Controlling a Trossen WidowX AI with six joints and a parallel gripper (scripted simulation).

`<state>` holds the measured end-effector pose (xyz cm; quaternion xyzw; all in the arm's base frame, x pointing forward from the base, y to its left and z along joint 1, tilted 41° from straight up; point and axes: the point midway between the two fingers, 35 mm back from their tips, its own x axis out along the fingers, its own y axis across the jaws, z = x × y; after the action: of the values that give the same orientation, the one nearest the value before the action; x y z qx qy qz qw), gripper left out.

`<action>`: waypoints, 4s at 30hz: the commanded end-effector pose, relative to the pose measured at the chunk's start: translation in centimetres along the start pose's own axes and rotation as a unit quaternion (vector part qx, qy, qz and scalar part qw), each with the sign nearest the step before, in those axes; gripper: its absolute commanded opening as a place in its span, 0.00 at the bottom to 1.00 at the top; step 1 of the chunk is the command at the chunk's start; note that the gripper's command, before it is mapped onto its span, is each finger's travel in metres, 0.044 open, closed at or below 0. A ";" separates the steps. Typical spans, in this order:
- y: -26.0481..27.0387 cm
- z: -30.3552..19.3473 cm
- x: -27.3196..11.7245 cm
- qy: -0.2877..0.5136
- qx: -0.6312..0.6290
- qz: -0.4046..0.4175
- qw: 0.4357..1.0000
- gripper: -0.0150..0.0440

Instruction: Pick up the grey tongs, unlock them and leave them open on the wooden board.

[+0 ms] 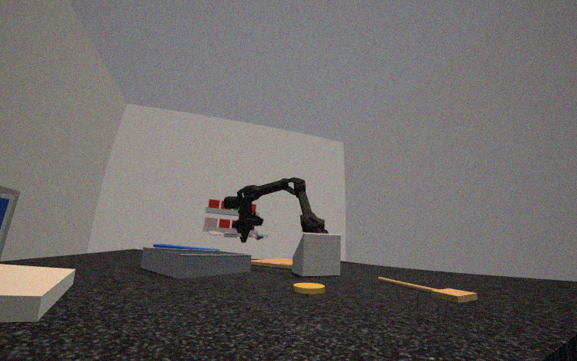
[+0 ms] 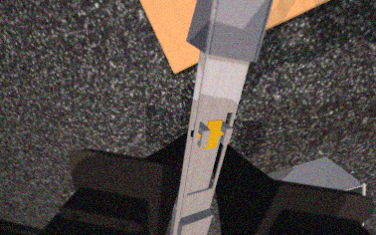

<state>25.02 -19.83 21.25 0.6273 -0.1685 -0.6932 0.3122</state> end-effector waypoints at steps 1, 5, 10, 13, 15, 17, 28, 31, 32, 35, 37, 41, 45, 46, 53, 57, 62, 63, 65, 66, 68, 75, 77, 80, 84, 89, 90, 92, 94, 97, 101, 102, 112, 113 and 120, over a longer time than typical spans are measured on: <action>0.8 1.4 0.3 0.003 -0.024 -0.010 1.000 0.00; 1.6 3.0 0.8 0.001 -0.042 -0.019 0.999 0.00; 2.3 4.9 1.3 0.006 -0.077 -0.029 0.997 0.00; 2.8 6.1 1.6 0.008 -0.097 -0.034 0.995 0.00; 3.1 6.9 1.8 0.009 -0.111 -0.036 0.993 0.00; 3.4 7.7 1.9 0.011 -0.125 -0.038 0.991 0.00; 4.6 12.2 2.2 0.023 -0.204 -0.042 0.978 0.00; 4.8 13.5 2.2 0.026 -0.226 -0.041 0.973 0.00; 4.9 13.9 2.2 0.026 -0.234 -0.040 0.971 0.00; 5.1 15.1 2.2 0.028 -0.256 -0.038 0.966 0.00; 5.2 15.9 2.1 0.030 -0.268 -0.036 0.962 0.00; 5.3 17.5 1.9 0.031 -0.298 -0.031 0.954 0.00; 5.4 19.1 1.6 0.030 -0.325 -0.023 0.945 0.00; 5.5 19.5 1.5 0.029 -0.333 -0.022 0.942 0.00; 5.5 22.2 0.9 0.023 -0.389 -0.007 0.921 0.00; 5.5 23.6 0.4 0.016 -0.421 0.000 0.907 0.00; 5.3 25.2 -0.2 0.006 -0.459 0.008 0.888 0.00; 5.3 25.6 -0.3 0.004 -0.467 0.009 0.884 0.00; 5.2 26.2 -0.6 -0.001 -0.482 0.013 0.876 0.00; 5.2 26.6 -0.8 -0.004 -0.489 0.014 0.872 0.00; 5.1 27.2 -1.1 -0.009 -0.505 0.017 0.863 0.00; 5.0 28.0 -1.4 -0.017 -0.523 0.020 0.852 0.00; 5.0 28.0 -1.4 -0.017 -0.523 0.020 0.852 0.00; 5.0 28.0 -1.5 -0.018 -0.524 0.021 0.851 0.00; 5.1 27.8 -1.6 -0.040 -0.532 0.031 0.845 0.00; 5.2 27.6 -2.1 -0.087 -0.545 0.053 0.832 0.00; 5.3 27.6 -2.2 -0.096 -0.547 0.058 0.829 0.00; 5.3 27.5 -2.4 -0.115 -0.551 0.068 0.824 0.00; 5.3 27.4 -2.6 -0.133 -0.553 0.077 0.819 0.00; 5.3 27.3 -3.0 -0.160 -0.555 0.092 0.811 0.00; 5.3 27.1 -3.5 -0.196 -0.555 0.113 0.801 0.00; 5.3 27.1 -3.6 -0.205 -0.554 0.118 0.798 0.00; 4.7 26.8 -5.0 -0.288 -0.536 0.168 0.776 0.00; 4.6 26.8 -5.1 -0.295 -0.533 0.173 0.774 0.00; 3.8 26.7 -6.0 -0.345 -0.505 0.209 0.763 0.00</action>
<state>0.06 -23.63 32.20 0.0637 0.0063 -0.7612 0.6454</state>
